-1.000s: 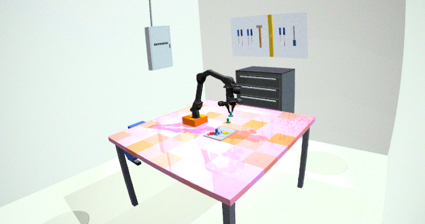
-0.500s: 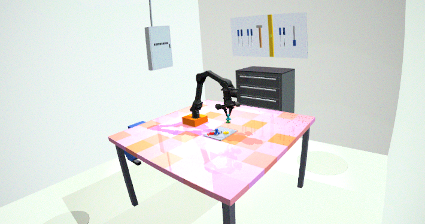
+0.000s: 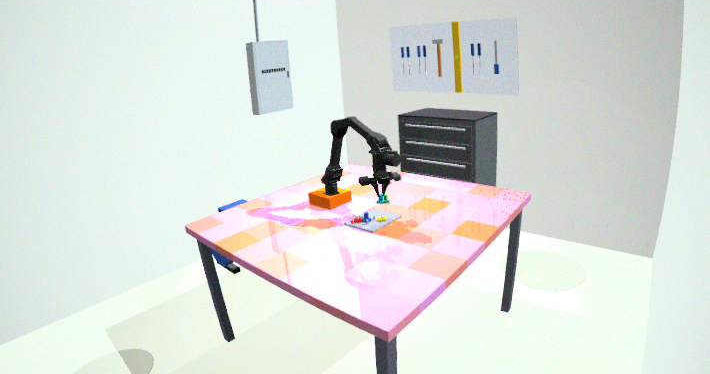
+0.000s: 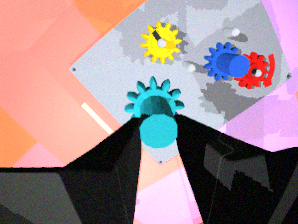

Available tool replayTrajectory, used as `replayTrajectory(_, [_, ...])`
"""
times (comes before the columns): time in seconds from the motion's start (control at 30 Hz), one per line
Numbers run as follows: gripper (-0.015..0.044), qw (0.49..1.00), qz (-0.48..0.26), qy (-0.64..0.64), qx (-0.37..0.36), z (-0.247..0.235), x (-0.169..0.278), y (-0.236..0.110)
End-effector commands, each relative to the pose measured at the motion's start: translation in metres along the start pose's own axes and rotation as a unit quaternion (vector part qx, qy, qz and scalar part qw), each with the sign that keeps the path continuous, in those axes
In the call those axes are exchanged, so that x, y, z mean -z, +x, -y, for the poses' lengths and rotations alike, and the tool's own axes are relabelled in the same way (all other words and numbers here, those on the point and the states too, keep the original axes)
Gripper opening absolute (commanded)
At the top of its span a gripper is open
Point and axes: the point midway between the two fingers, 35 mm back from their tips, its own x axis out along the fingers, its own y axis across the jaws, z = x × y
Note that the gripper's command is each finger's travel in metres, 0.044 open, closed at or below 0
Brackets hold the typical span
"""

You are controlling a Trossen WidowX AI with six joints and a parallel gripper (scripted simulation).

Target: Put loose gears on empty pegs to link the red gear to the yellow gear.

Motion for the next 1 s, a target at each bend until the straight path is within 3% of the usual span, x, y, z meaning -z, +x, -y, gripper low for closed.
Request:
replayTrajectory(0.0, [0.0000, 1.000, -0.005, -0.003, 0.000, 0.010, -0.003, 0.007])
replayTrajectory(0.67, [0.0000, 1.000, -0.004, -0.003, -0.002, 0.043, -0.017, 0.020])
replayTrajectory(0.97, [0.0000, 0.996, -0.004, 0.094, -0.001, 0.043, -0.017, 0.018])
